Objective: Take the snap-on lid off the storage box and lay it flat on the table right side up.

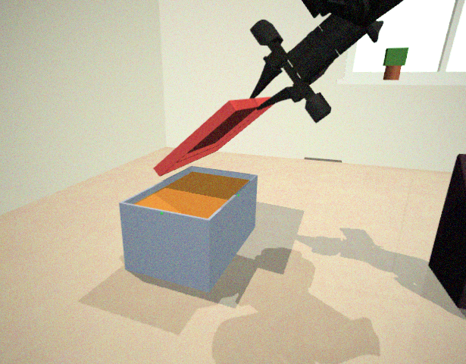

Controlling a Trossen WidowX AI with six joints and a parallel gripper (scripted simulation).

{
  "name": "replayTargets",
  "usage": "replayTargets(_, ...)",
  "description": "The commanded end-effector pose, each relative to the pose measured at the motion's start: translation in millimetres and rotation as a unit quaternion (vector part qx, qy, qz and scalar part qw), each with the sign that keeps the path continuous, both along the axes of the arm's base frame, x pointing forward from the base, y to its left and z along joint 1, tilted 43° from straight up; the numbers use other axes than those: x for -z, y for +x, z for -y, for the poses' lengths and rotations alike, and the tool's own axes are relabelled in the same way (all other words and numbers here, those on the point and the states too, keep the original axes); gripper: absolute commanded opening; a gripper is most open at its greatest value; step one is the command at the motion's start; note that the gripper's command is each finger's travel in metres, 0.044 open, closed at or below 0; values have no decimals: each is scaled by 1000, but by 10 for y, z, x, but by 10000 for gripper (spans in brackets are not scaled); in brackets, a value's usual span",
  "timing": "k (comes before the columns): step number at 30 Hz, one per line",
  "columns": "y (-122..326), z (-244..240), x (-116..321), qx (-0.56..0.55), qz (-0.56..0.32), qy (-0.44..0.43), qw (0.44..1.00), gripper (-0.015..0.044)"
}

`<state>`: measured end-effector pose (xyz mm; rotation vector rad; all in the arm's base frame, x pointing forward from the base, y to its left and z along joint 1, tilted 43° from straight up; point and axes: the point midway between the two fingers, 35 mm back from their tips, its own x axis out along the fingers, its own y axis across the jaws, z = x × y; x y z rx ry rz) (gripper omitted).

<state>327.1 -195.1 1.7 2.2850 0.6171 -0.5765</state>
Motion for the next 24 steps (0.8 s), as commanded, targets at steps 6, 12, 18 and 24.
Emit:
replayTargets(6, -47, 181, 82, 1, 6, -7, 1000, 0)
replayTargets(12, -87, 266, 159, 1, 6, -7, 1000, 0)
replayTargets(18, -127, 350, 235, 1, 6, -8, 1000, 0)
replayTargets(24, -167, 435, 311, 1, 6, -8, 1000, 0)
